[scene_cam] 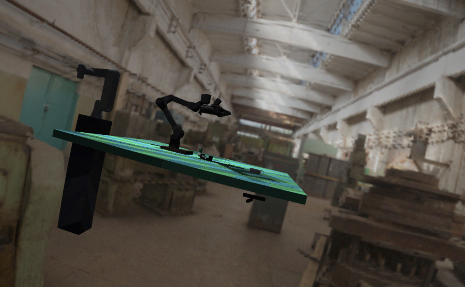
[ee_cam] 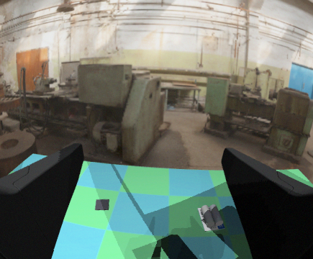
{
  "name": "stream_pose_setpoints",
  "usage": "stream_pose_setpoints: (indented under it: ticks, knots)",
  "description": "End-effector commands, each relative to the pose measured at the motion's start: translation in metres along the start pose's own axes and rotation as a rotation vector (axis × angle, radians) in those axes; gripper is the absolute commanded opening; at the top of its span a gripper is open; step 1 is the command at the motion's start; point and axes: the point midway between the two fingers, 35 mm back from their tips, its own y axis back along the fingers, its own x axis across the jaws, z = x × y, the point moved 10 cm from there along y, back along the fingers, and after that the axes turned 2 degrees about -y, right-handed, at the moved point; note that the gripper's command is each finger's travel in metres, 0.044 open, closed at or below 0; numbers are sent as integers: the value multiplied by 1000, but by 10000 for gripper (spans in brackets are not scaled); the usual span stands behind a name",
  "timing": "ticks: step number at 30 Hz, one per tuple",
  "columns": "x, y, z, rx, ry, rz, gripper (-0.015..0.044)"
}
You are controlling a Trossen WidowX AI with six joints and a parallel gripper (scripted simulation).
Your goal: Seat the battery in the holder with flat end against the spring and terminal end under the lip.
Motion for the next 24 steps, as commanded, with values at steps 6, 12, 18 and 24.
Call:
stream_pose_setpoints:
  ticks: [6,12,18,24]
  knots:
    - [41,-12,-37,456,49,171,242]
    - [82,3,-68,925,182,339,85]
    - [107,30,-82,1295,353,449,0]
    - [122,55,-84,1571,525,507,0]
